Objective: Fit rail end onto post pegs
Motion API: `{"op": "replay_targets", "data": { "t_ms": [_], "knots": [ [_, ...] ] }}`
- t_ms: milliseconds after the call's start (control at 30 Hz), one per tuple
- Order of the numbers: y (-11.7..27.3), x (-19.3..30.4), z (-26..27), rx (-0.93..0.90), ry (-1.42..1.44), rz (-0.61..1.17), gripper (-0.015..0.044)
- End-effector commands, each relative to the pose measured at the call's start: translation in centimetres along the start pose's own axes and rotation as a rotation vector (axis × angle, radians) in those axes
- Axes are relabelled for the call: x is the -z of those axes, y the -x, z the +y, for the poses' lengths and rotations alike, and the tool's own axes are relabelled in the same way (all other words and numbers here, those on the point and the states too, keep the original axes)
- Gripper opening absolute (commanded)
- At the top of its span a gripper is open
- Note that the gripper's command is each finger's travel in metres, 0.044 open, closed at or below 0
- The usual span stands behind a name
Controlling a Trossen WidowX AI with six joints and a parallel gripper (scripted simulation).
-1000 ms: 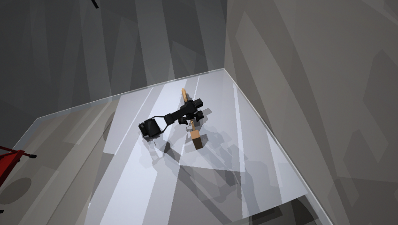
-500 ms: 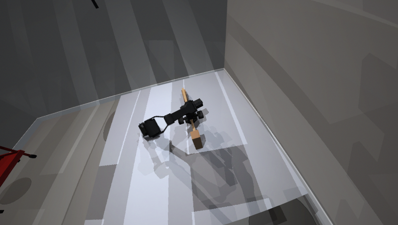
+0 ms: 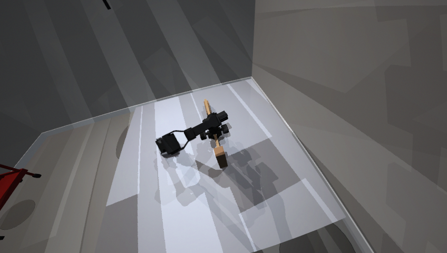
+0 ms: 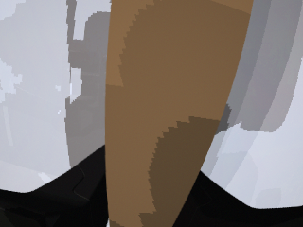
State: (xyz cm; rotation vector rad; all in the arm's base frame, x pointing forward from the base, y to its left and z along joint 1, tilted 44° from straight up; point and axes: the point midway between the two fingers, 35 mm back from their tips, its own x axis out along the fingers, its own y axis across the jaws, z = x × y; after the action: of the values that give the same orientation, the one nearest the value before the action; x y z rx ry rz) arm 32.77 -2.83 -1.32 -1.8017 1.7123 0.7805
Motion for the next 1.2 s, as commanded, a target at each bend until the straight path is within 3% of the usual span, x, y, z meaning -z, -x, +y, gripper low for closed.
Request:
{"op": "replay_targets", "data": {
  "t_ms": [0, 1167],
  "knots": [
    [0.2, 0.0, 0.0, 0.0, 0.001, 0.004, 0.0],
    [1.9, 0.0, -0.2, 0.001, 0.001, 0.004, 0.0]
  ]
}}
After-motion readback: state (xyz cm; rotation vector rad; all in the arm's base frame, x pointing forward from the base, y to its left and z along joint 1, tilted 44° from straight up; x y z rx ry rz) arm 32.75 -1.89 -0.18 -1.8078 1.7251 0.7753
